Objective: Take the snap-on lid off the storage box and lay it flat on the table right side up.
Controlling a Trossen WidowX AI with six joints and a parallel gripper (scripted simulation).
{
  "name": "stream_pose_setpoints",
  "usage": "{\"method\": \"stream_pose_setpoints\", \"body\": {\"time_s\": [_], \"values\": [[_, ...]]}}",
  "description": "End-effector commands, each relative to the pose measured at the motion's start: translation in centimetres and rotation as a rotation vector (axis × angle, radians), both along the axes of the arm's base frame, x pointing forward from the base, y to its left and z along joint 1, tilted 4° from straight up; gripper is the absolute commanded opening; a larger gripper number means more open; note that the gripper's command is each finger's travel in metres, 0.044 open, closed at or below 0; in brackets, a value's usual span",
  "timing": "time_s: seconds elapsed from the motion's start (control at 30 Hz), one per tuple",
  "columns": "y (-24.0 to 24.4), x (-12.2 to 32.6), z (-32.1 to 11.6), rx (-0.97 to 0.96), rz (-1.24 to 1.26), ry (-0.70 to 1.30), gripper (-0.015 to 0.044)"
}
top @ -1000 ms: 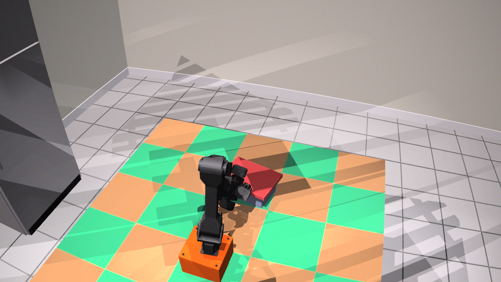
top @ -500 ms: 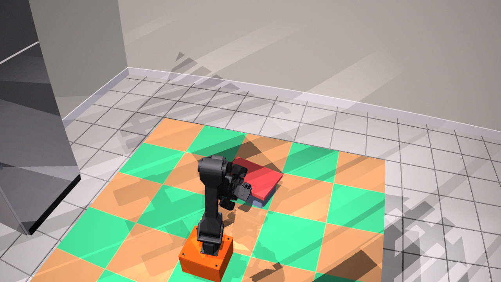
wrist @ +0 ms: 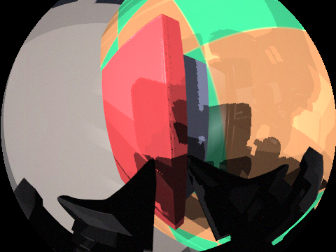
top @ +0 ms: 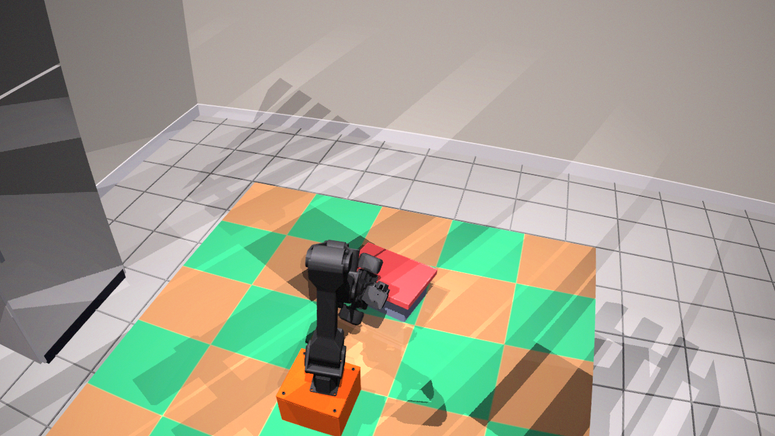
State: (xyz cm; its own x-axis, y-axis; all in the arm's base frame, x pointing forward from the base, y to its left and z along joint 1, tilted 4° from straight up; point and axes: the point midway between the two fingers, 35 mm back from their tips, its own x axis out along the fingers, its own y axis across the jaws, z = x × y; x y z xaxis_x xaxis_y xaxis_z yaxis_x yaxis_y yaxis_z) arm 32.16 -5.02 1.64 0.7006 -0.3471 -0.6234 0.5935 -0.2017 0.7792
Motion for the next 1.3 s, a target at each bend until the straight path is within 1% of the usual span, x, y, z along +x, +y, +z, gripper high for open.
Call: {"method": "stream_pose_setpoints", "body": {"time_s": [0.0, 1.27], "values": [[0.02, 0.00, 0.24, 0.000, -0.002, -0.004, 0.0000], [0.08, 0.00, 1.01, 0.000, -0.002, -0.004, 0.0000]]}}
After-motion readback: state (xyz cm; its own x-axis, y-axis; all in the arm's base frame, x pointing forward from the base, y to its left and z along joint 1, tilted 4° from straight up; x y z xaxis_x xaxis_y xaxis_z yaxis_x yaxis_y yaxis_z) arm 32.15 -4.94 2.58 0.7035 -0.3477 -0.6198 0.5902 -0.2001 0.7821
